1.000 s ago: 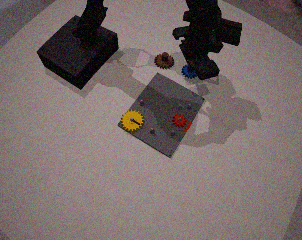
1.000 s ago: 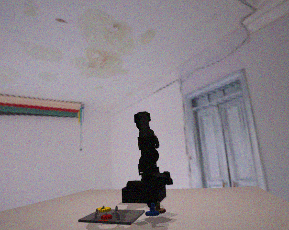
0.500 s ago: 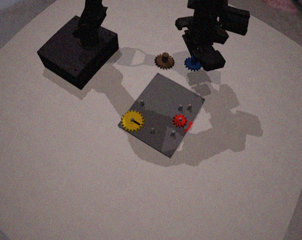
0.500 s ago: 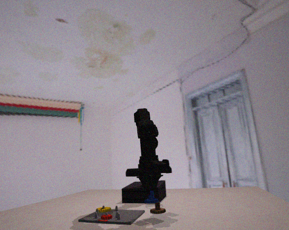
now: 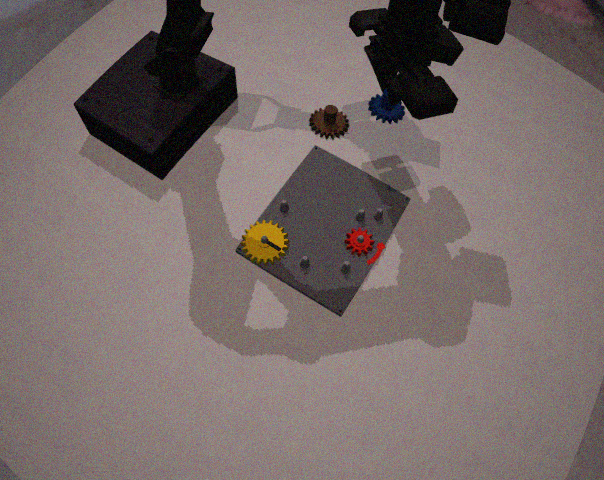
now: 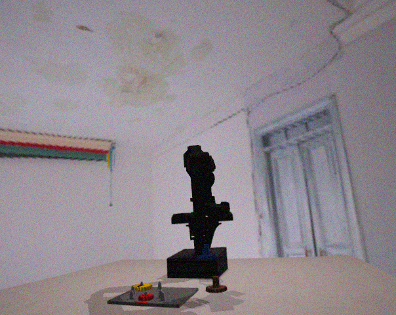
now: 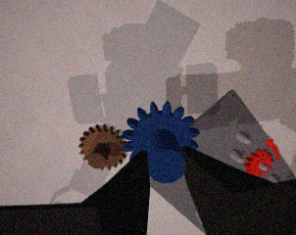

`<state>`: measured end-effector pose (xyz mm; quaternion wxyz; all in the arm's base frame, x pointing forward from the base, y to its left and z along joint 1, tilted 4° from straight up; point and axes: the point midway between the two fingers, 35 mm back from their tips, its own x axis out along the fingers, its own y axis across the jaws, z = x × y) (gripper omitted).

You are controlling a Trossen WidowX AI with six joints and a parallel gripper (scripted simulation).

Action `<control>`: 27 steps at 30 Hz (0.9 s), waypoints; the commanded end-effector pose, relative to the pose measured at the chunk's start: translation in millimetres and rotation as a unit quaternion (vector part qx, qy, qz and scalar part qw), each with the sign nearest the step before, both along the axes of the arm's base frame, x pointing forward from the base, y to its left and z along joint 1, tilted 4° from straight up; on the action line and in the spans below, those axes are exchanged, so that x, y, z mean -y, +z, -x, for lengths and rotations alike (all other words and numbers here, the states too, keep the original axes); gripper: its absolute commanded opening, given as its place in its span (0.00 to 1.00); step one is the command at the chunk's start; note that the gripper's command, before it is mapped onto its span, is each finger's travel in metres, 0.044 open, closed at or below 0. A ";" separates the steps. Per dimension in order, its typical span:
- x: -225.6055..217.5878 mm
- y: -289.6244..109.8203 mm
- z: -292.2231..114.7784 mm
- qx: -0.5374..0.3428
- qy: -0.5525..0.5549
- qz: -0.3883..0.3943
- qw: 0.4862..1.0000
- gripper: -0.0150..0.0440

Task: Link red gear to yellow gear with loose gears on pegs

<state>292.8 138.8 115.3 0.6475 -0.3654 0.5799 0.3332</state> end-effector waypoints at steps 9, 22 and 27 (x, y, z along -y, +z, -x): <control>6.4 37.1 11.7 -0.001 0.007 0.006 1.000 0.25; 21.7 30.7 -4.7 0.000 0.007 0.006 1.000 0.25; 30.8 26.7 -13.1 0.000 0.007 0.007 1.000 0.25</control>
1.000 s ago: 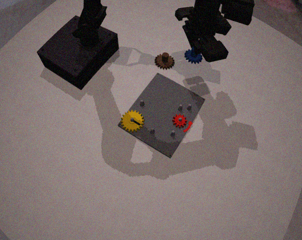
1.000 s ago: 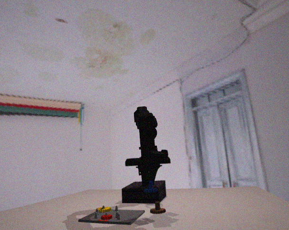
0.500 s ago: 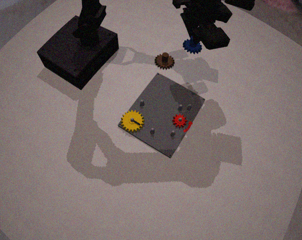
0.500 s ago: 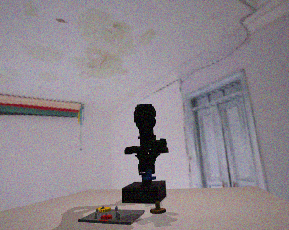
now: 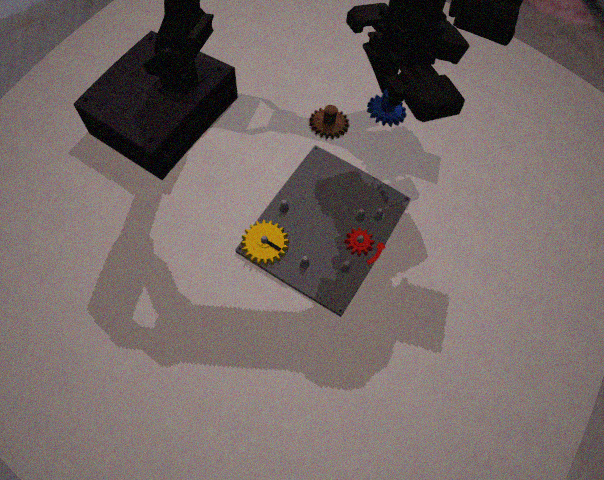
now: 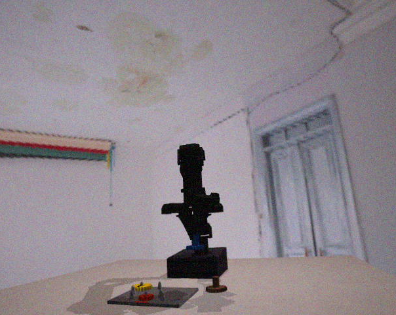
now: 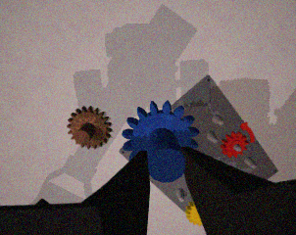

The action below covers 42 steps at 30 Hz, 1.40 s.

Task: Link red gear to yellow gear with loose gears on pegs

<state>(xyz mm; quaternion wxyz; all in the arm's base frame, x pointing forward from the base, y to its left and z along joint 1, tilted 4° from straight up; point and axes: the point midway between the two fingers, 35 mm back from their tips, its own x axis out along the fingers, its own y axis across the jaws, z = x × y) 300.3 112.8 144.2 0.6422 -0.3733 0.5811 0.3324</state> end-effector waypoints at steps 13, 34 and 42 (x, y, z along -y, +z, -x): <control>31.0 -12.6 -24.8 0.000 0.001 0.000 1.000 0.25; 79.7 -32.0 -51.0 -0.001 0.000 0.005 1.000 0.25; 99.4 -39.1 -59.6 0.000 0.000 0.005 1.000 0.25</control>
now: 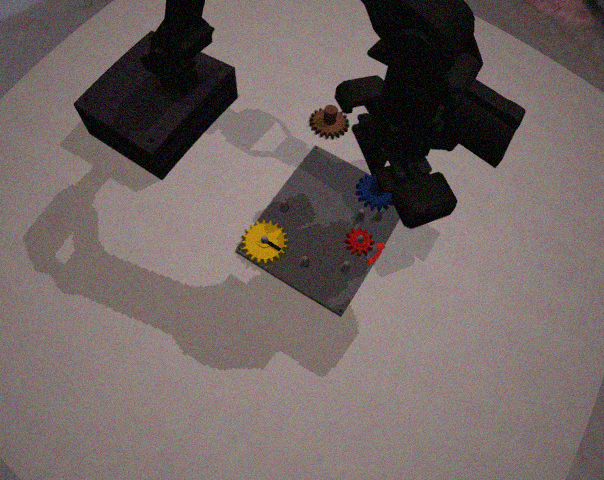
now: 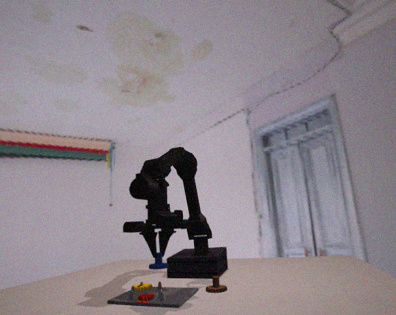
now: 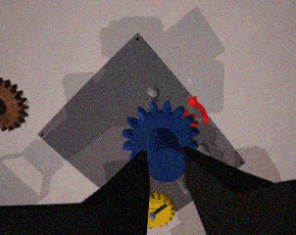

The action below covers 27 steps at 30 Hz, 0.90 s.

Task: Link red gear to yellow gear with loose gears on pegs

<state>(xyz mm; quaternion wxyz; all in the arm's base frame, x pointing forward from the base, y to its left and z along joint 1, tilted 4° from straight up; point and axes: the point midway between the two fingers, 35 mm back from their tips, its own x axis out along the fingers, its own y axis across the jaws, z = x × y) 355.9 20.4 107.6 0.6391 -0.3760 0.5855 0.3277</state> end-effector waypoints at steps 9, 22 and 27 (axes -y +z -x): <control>30.2 -10.7 -12.0 0.003 0.003 -0.001 1.000 0.25; 62.7 -22.0 -20.0 0.005 0.002 0.000 1.000 0.25; 76.1 -26.6 -22.4 0.006 0.003 0.001 1.000 0.25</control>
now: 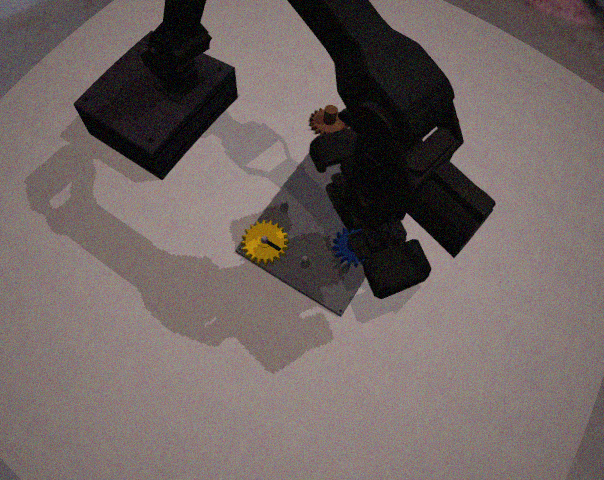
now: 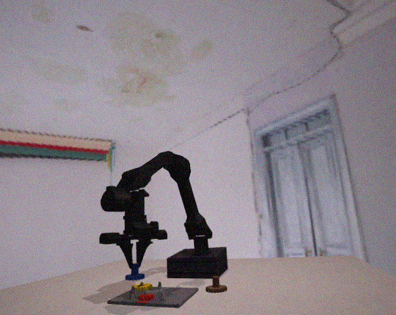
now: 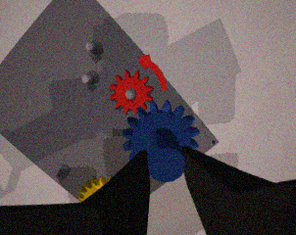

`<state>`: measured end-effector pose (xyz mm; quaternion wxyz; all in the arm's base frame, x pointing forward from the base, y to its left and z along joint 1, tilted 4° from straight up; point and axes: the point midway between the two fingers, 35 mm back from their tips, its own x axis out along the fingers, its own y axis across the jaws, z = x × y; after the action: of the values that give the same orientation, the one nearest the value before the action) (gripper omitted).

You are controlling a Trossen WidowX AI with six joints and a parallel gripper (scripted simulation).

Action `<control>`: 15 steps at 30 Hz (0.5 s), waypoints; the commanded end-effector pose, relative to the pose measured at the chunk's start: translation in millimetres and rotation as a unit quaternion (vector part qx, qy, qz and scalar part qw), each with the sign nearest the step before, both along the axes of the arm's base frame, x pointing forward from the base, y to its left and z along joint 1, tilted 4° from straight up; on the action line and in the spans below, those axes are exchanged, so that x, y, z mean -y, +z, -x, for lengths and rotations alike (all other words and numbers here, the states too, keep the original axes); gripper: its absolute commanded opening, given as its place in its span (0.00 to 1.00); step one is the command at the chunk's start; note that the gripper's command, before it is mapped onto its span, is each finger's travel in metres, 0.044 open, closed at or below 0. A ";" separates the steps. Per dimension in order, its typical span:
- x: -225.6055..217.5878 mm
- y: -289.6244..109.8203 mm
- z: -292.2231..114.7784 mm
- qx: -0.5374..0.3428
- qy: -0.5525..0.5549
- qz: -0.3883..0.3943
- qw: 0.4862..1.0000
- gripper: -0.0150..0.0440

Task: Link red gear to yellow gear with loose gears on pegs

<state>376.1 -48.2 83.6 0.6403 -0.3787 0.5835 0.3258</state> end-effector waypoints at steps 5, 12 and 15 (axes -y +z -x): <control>9.6 -2.1 -2.4 0.002 0.002 -0.001 1.000 0.25; 9.7 -1.3 -2.4 0.002 0.002 -0.001 1.000 0.25; 9.7 -1.3 -2.4 0.002 0.002 -0.001 1.000 0.25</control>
<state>378.2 -58.2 82.0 0.6412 -0.3796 0.5824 0.3248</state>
